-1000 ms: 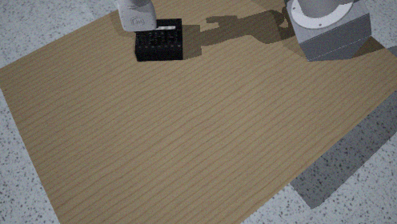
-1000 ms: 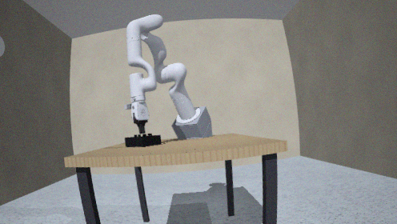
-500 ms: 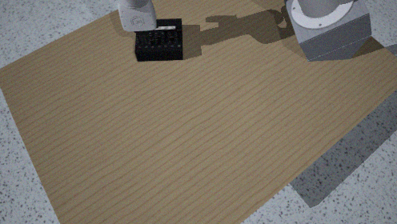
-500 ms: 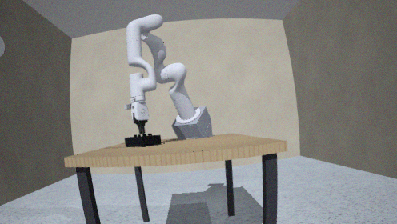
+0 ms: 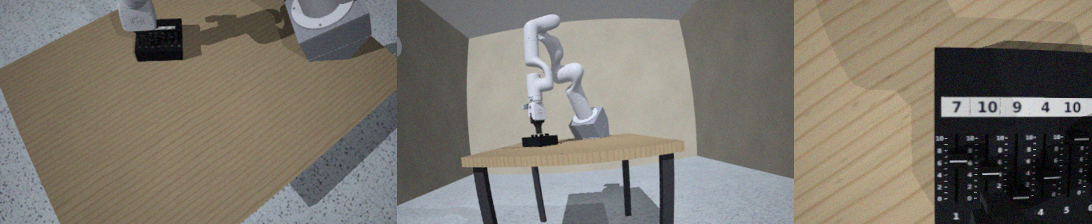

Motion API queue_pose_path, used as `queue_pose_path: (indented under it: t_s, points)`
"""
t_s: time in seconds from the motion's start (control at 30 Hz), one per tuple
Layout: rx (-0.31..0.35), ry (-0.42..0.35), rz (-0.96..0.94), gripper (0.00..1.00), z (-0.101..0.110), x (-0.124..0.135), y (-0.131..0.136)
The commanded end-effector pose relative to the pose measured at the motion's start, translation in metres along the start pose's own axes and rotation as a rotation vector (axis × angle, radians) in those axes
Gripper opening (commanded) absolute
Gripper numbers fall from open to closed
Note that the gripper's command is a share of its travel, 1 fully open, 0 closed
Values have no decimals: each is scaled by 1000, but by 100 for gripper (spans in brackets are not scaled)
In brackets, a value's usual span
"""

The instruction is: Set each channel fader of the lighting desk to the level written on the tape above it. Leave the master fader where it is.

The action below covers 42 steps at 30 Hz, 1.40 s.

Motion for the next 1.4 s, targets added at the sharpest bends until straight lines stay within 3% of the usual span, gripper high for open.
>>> queue_pose_path:
  t_s: [0.0, 1.37]
  points:
    - [-19, 42, 0, 0, 0, 2, 0]
    - [-19, 42, 0, 0, -5, 1, 0]
Point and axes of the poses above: the point where the finger pads meet when closed, its own z axis back along the fingers, its own y axis across the jaws, x = y × z, the point moved 3 cm from there along z, back along the fingers, and after that the axes turned 8 degrees about z, right-handed, at the moved point
